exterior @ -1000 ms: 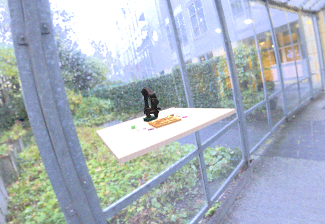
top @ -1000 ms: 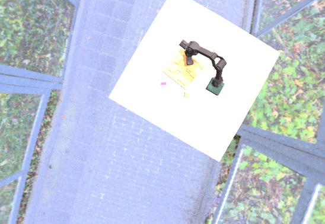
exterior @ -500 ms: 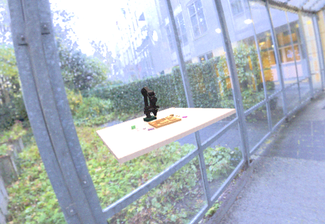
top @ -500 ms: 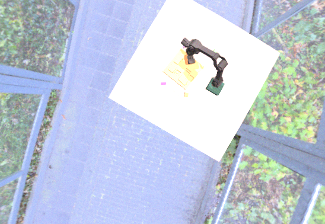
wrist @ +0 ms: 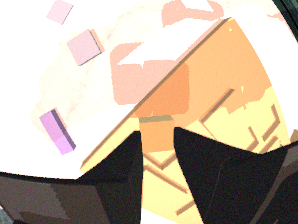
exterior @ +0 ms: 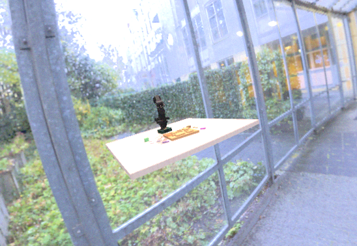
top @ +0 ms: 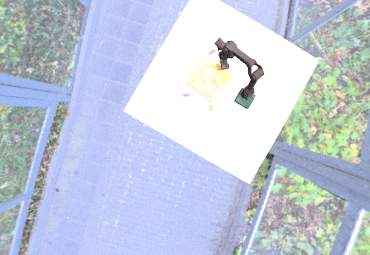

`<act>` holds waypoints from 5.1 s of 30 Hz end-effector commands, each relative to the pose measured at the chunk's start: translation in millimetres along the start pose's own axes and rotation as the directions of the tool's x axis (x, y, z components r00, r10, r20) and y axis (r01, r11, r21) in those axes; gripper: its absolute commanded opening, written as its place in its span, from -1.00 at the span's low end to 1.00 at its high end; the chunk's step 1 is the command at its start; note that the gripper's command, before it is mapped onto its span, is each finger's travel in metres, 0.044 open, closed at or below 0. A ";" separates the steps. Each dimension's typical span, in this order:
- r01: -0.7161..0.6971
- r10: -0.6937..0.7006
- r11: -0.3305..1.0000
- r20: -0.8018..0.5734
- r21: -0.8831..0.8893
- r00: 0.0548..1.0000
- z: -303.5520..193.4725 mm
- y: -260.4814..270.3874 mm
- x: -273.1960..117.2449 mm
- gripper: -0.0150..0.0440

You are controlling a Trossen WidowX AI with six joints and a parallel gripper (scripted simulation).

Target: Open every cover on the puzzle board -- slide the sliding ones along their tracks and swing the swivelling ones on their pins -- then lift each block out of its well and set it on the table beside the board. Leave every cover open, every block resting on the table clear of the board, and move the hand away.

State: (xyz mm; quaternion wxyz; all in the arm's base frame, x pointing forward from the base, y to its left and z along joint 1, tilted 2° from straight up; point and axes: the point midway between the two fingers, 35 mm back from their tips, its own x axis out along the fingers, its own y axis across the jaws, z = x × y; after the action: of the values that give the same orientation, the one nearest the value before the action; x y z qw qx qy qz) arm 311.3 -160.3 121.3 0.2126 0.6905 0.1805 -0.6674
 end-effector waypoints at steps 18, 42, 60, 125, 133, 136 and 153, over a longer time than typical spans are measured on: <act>-0.007 0.007 1.000 -0.002 -0.002 1.000 83.2 1.3 -1.4 -0.22; -0.007 0.007 1.000 -0.001 -0.002 1.000 102.5 2.0 24.8 -0.22; -0.007 0.007 1.000 -0.001 -0.002 1.000 102.1 3.6 54.5 -0.22; -0.012 0.012 1.000 0.002 0.000 1.000 103.1 1.8 71.1 1.00; -0.009 0.009 1.000 0.000 -0.001 1.000 103.1 0.6 45.4 1.00; -0.008 0.008 1.000 0.000 -0.002 1.000 103.2 -0.5 35.6 1.00; -0.008 0.007 0.760 -0.005 -0.650 1.000 55.0 -3.1 26.2 0.02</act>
State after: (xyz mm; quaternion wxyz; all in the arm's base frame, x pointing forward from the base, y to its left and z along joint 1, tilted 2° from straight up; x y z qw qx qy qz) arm 249.9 -198.7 95.6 0.3720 0.6243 0.3243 -0.6055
